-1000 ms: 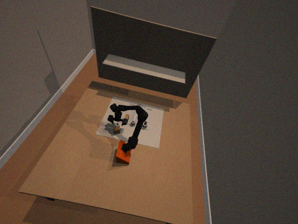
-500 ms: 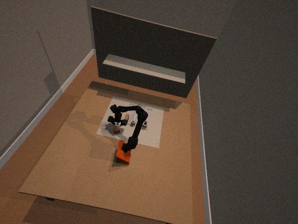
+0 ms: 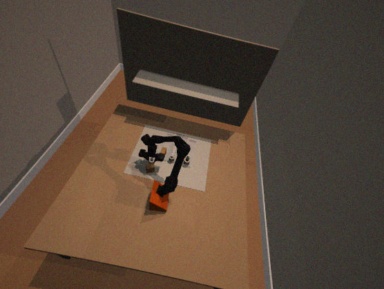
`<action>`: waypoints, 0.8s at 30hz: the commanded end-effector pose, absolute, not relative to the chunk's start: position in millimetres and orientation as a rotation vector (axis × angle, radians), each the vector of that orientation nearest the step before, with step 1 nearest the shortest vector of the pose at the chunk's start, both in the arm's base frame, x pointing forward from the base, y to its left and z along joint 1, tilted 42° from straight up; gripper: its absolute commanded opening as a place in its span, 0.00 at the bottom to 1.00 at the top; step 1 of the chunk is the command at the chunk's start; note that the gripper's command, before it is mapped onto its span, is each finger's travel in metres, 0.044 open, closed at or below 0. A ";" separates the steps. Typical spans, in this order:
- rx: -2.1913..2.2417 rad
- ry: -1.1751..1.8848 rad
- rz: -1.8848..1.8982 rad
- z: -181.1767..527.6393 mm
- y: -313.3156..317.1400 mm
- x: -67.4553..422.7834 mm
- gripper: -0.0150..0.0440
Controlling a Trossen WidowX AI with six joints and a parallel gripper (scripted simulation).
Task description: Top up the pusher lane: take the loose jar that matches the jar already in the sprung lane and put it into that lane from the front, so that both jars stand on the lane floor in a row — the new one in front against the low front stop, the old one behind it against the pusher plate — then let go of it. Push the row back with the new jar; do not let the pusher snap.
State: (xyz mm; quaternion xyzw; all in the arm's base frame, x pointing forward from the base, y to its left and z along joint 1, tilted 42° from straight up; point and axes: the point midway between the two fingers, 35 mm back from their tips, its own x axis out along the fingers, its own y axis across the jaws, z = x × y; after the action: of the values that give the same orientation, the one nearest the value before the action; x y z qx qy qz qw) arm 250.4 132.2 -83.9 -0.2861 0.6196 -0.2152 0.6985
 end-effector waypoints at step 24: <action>-0.599 1.369 -0.464 10.1 140.8 262.2 0.25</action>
State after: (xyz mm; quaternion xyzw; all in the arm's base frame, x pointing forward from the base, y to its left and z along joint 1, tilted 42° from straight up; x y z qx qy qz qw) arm 254.1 158.8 0.8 -0.2707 0.6198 -0.2083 0.7065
